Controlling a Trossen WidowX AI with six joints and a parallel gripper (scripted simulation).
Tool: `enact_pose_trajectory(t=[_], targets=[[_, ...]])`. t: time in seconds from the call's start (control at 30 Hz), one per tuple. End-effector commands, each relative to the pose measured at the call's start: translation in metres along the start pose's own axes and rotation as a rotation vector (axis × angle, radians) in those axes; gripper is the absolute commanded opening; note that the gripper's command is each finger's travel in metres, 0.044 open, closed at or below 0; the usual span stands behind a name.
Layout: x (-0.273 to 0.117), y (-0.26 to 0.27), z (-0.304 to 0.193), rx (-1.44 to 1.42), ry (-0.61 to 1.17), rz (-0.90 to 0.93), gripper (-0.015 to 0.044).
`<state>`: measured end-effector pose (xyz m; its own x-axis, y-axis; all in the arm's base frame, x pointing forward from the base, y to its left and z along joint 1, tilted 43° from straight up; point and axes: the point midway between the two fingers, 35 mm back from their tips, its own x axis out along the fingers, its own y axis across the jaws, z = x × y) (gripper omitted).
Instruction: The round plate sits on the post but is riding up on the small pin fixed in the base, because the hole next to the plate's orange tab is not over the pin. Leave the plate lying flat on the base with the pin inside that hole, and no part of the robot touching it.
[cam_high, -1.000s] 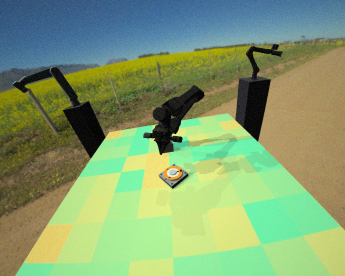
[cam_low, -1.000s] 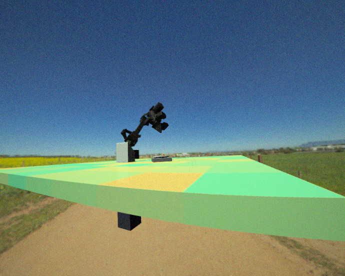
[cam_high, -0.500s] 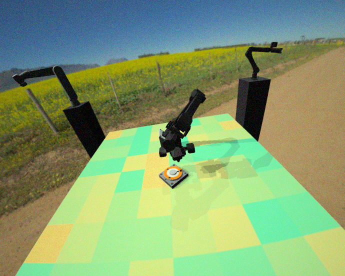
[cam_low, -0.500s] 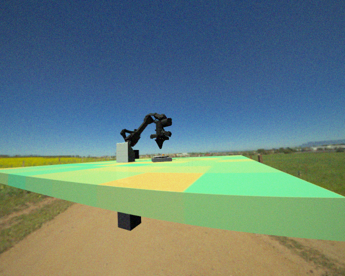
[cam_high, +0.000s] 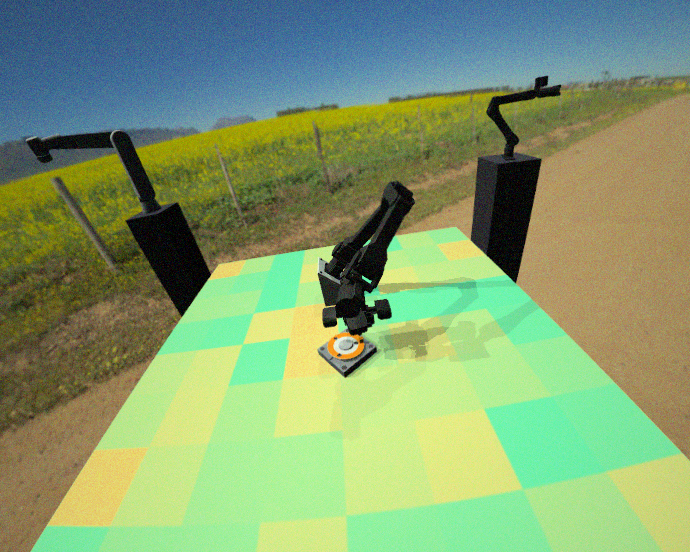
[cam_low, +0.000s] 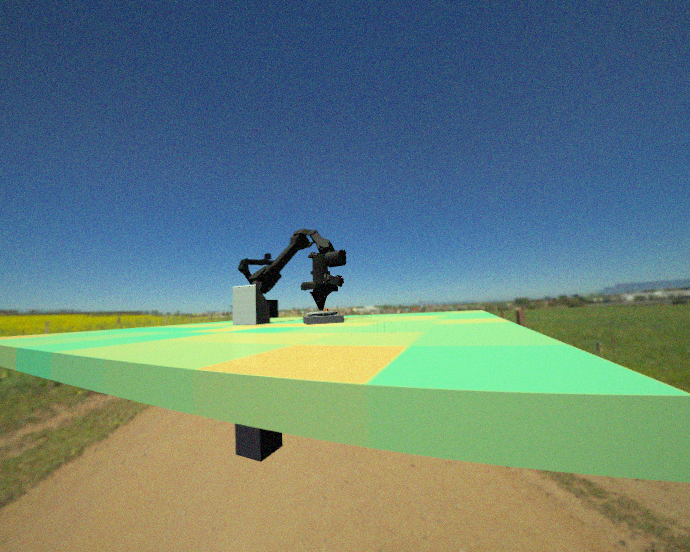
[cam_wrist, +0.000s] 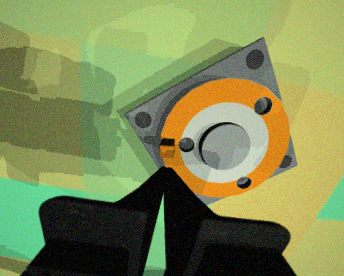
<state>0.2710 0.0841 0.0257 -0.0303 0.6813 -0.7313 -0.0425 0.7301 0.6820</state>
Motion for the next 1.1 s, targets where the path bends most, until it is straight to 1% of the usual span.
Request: enact_pose_trajectory(t=[0.0,1.07], targets=[[0.003,0.001,0.002,0.003,-0.006,0.006,0.0000],[0.003,0.008,0.030,0.002,-0.008,0.006,0.0000]])
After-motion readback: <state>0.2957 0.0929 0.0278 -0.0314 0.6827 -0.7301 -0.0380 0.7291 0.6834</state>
